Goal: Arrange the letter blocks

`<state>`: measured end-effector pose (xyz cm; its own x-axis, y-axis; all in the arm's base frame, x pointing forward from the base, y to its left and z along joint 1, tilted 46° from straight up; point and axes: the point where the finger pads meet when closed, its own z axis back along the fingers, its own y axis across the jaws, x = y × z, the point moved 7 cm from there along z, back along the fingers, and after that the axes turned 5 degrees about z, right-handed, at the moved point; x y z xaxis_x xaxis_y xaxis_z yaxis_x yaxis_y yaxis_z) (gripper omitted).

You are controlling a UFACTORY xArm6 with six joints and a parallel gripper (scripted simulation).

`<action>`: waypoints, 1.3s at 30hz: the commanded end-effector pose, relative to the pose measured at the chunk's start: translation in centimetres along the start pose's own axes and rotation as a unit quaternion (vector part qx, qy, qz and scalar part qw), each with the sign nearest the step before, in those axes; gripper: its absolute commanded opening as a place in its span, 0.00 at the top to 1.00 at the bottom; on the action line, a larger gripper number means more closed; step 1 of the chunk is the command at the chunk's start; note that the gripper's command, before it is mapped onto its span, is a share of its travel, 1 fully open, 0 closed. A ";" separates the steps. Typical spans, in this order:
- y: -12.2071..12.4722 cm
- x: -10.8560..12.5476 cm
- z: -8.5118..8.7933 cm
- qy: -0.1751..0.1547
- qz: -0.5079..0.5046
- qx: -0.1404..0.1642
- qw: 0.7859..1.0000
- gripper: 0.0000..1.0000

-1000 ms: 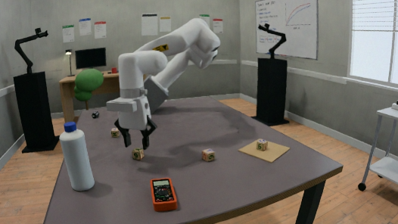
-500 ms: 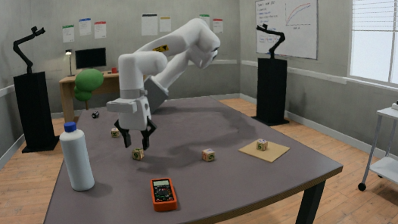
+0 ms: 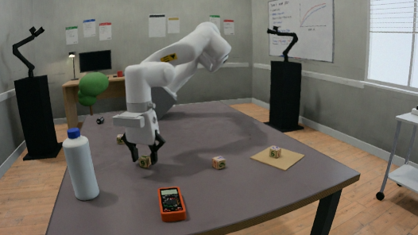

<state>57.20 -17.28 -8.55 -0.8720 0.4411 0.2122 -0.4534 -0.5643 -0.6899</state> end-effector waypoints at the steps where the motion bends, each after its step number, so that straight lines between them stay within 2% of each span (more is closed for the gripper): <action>1: -0.1 -0.2 -0.2 0.003 0.001 0.000 1.000 0.31; 39: -0.1 -0.2 -0.6 0.003 0.001 0.000 1.000 0.31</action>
<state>57.40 -16.74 -9.10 -0.8720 0.4418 0.2110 -0.4530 -0.5644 -0.6901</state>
